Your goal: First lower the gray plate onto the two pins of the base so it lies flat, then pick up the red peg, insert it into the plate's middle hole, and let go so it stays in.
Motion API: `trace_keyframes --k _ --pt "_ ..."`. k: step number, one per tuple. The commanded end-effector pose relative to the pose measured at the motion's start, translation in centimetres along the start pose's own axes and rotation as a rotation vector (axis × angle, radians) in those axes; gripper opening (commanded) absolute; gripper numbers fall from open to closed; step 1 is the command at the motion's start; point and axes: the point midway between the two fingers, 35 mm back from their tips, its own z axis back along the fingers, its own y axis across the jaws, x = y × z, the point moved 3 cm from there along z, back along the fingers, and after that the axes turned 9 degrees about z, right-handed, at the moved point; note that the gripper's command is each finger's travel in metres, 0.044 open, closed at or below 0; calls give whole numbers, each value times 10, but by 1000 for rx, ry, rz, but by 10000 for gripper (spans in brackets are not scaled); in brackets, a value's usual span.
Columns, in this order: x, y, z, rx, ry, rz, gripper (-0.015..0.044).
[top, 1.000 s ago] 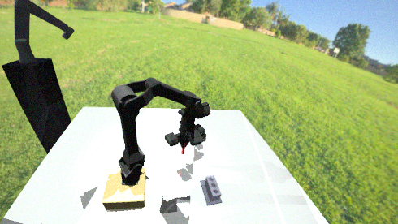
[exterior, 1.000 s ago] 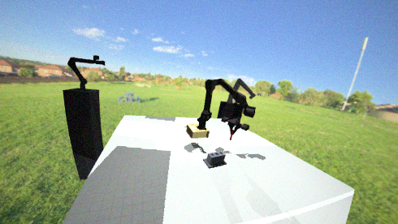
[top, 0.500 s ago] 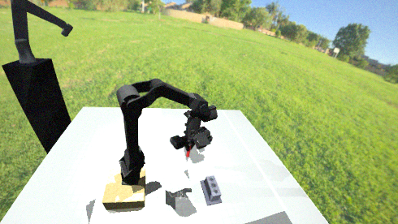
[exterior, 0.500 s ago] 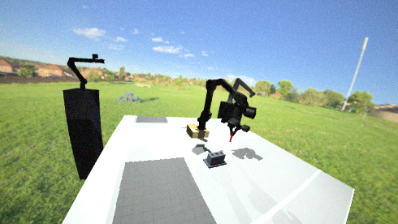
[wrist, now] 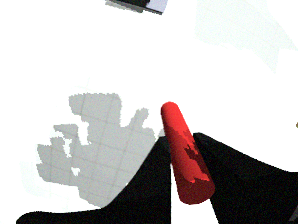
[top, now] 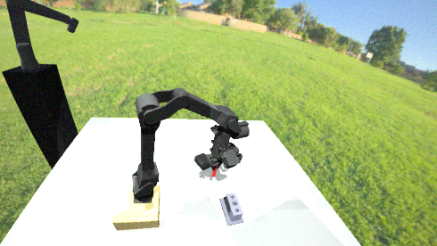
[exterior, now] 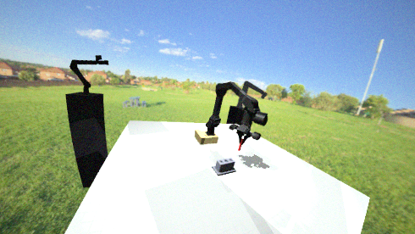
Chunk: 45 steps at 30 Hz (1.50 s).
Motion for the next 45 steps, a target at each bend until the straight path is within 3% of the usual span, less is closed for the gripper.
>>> trace_keyframes --k 1,45 --pt "10 2 2 5 3 1 0" --pt "141 -23 3 6 -18 -10 0"
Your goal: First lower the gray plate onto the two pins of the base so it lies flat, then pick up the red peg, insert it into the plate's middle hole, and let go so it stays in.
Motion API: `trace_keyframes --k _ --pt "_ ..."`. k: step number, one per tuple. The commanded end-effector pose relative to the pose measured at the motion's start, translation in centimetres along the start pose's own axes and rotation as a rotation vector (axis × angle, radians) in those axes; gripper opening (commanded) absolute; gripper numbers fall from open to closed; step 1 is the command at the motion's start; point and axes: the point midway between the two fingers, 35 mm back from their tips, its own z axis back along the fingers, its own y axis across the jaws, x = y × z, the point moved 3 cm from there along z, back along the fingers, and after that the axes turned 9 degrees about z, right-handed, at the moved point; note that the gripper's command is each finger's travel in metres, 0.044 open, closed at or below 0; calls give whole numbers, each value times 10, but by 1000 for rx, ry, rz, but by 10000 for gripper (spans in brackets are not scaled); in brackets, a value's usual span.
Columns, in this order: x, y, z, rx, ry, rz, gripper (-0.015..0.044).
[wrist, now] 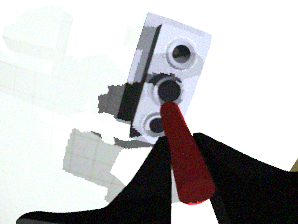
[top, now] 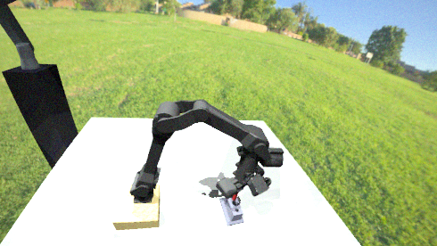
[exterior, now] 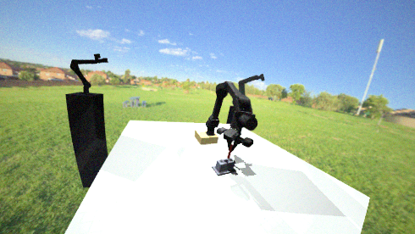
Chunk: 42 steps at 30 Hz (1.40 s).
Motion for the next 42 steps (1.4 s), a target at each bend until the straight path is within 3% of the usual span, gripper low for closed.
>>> trace_keyframes --k 1,42 --pt "9 -2 1 5 0 2 0" --pt "9 -4 1 3 -5 -2 0"
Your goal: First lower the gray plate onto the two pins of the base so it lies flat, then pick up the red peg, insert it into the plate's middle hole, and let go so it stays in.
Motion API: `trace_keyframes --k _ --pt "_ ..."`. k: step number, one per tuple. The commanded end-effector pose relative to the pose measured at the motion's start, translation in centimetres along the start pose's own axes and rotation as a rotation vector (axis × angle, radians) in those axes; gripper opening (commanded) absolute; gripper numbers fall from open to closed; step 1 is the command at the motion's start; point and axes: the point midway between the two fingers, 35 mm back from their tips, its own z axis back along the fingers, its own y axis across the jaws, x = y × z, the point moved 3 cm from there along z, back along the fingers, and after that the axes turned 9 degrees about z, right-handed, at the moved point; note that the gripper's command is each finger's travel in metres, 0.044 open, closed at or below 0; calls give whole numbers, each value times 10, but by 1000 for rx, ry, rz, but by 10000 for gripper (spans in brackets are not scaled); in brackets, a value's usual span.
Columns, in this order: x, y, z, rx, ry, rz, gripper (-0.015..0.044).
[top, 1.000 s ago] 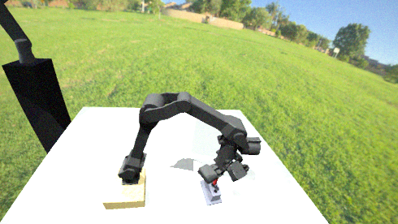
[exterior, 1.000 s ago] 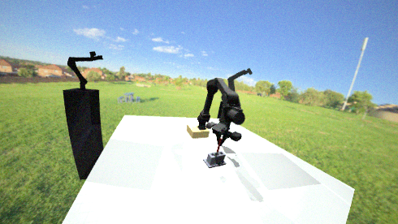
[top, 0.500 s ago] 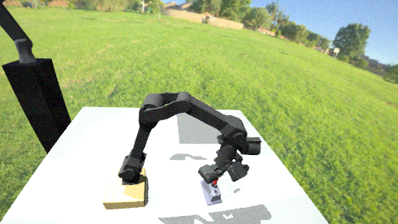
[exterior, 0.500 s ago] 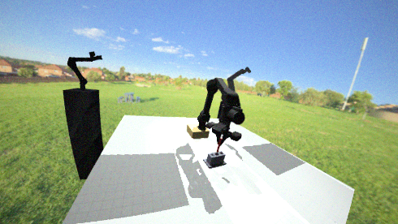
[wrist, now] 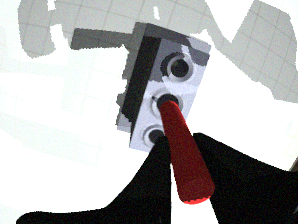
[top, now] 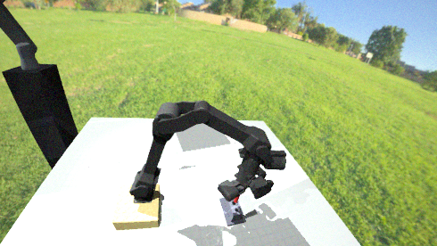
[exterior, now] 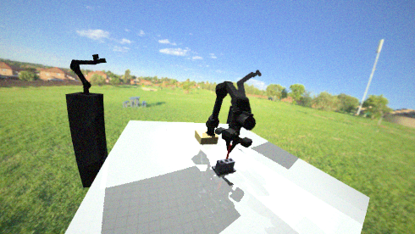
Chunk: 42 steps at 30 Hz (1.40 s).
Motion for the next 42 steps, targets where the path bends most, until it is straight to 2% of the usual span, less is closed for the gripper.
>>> trace_keyframes --k 1,42 --pt "-1 1 0 0 0 -3 0" --pt "-1 2 -15 3 -2 -3 0"
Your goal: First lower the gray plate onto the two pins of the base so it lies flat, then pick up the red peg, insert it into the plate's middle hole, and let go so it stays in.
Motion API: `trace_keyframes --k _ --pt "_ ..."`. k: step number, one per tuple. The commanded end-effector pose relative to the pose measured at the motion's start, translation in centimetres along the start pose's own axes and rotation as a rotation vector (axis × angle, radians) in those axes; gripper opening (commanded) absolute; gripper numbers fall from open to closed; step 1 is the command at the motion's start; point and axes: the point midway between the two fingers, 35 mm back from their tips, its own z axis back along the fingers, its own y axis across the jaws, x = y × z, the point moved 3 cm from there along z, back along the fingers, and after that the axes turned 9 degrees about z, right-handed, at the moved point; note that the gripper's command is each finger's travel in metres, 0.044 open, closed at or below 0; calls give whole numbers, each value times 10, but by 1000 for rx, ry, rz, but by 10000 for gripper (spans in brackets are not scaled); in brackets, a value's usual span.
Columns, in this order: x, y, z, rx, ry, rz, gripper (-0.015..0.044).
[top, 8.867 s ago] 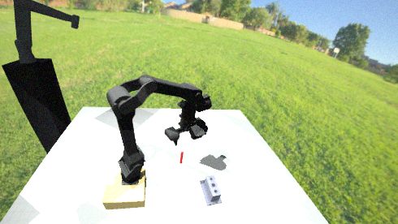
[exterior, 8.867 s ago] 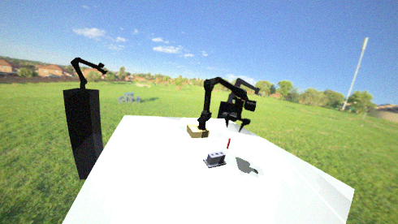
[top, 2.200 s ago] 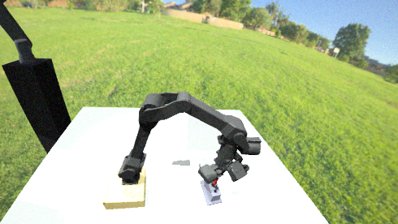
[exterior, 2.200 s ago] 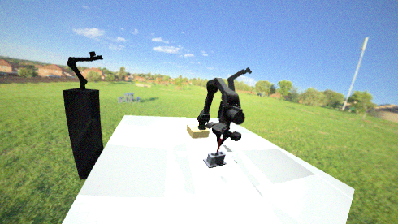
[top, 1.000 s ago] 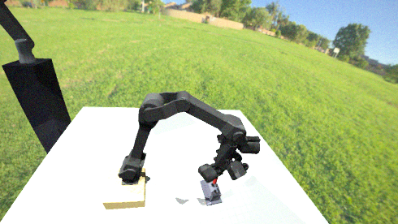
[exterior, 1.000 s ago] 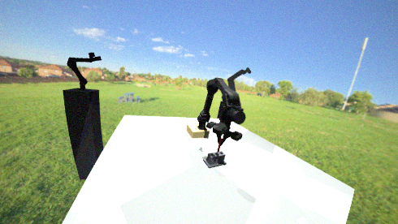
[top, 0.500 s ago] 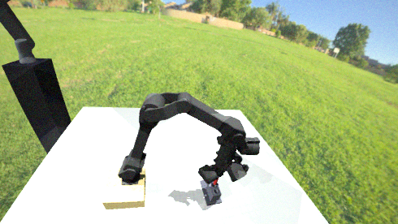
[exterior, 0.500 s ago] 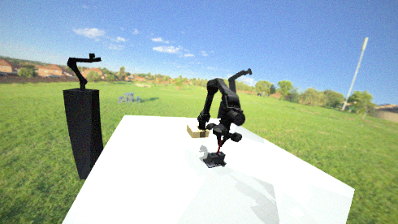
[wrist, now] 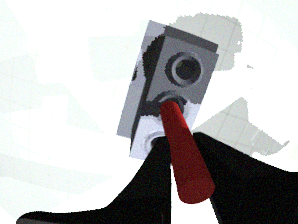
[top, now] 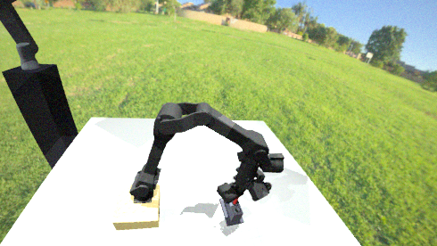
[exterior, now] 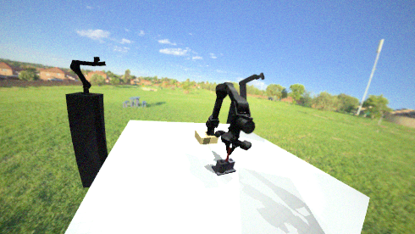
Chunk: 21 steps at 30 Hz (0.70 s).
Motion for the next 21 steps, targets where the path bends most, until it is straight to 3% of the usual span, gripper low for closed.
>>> trace_keyframes --k 1,21 --pt "0 0 1 1 -1 0 0" --pt "-1 -2 -1 1 -1 0 0"
